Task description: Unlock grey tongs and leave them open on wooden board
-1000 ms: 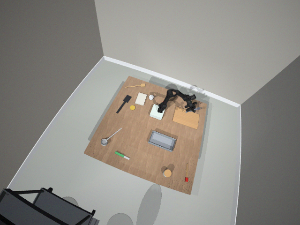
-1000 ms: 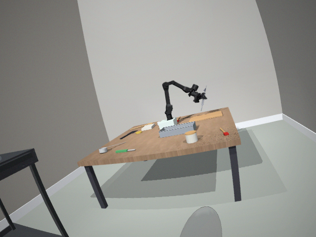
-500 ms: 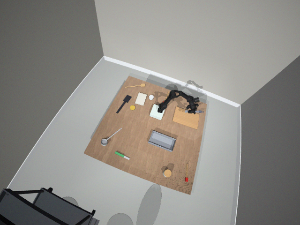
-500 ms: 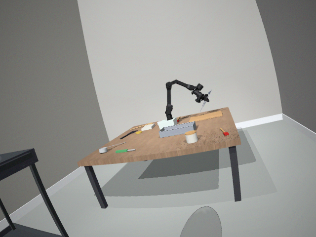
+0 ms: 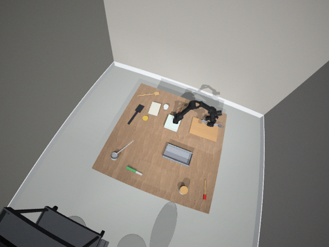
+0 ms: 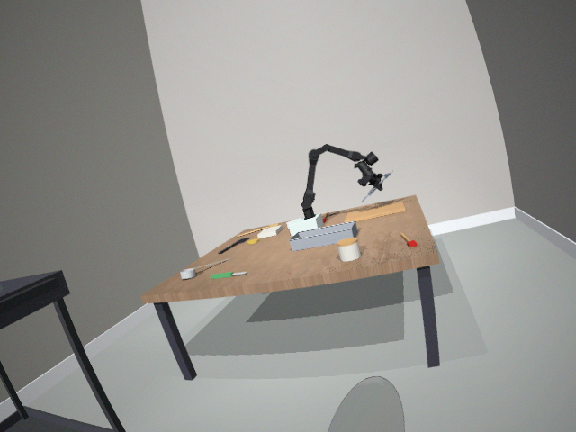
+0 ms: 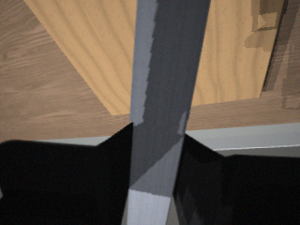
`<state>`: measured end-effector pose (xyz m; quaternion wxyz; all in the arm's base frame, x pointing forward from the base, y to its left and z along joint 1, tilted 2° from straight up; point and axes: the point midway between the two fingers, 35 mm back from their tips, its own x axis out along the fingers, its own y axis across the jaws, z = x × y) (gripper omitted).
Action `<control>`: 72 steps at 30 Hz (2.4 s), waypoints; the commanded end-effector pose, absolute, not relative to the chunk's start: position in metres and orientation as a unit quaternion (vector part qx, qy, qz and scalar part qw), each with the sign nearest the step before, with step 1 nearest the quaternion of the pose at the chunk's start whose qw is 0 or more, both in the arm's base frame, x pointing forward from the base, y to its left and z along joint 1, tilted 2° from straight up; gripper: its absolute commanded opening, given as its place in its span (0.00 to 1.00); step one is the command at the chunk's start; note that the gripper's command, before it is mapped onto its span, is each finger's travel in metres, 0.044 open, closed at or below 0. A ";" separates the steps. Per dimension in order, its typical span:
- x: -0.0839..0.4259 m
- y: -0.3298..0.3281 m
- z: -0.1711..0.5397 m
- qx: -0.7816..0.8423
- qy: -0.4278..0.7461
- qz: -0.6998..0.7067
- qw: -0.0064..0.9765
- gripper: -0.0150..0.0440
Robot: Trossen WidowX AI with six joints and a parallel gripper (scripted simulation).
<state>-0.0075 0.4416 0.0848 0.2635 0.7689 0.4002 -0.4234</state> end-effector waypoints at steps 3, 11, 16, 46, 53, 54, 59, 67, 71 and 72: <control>-0.005 0.441 0.079 0.745 0.383 -0.471 0.276 0.00; -0.002 0.436 0.073 0.708 0.357 -0.535 0.292 0.00; -0.001 0.432 0.071 0.683 0.339 -0.574 0.298 0.00; 0.001 0.425 0.052 0.638 0.303 -0.640 0.303 0.00; 0.001 0.425 0.040 0.638 0.303 -0.640 0.303 0.00; 0.001 0.425 0.038 0.638 0.303 -0.640 0.303 0.00; 0.001 0.425 0.030 0.638 0.303 -0.640 0.303 0.00; 0.001 0.424 0.017 0.638 0.303 -0.640 0.303 0.00; 0.001 0.423 0.010 0.638 0.303 -0.640 0.303 0.00; 0.001 0.423 0.009 0.638 0.303 -0.640 0.303 0.00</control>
